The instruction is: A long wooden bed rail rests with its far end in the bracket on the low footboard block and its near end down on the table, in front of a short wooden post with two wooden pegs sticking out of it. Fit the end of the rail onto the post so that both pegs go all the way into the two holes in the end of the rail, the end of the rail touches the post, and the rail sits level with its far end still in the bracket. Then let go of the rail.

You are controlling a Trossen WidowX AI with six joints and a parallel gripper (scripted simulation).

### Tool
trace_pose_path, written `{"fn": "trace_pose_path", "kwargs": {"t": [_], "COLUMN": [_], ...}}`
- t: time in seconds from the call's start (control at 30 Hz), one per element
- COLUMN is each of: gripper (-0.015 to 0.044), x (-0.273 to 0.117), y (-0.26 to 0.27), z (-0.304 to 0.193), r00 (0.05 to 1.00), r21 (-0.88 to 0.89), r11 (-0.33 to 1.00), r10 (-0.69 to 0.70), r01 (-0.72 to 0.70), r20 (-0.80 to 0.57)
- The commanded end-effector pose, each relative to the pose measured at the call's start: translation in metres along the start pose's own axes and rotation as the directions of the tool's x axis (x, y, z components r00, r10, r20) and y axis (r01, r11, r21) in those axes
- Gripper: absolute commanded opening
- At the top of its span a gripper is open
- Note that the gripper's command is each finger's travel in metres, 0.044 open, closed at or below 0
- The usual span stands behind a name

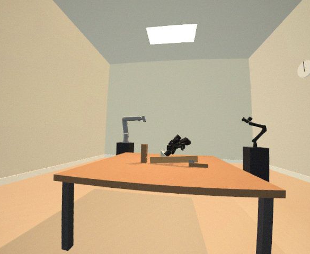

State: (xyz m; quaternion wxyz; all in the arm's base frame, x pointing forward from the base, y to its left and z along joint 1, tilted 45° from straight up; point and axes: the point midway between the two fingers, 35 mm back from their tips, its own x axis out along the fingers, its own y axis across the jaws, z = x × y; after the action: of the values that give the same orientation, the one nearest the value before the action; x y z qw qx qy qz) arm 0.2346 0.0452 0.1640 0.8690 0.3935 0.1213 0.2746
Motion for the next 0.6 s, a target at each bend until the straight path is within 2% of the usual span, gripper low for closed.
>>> {"fn": "trace_pose_path", "kwargs": {"t": [0.0,0.2,0.3,0.43,0.57], "gripper": [0.0426,0.0440,0.0440,0.0440,0.0440], "x": [0.001,0.018,0.024,0.026,0.024], "y": [-0.001,-0.047,-0.074,-0.109,-0.140], "z": [0.001,0.026,0.034,0.037,0.035], "r00": [1.000,0.973,0.936,0.864,0.771], "r21": [-0.007,-0.255,-0.394,-0.559,-0.671], "r11": [1.000,0.951,0.895,0.812,0.741], "r10": [-0.007,-0.207,-0.301,-0.394,-0.440], "r01": [0.007,0.176,0.211,0.167,0.022], "r20": [-0.002,-0.101,-0.182,-0.314,-0.461]}}
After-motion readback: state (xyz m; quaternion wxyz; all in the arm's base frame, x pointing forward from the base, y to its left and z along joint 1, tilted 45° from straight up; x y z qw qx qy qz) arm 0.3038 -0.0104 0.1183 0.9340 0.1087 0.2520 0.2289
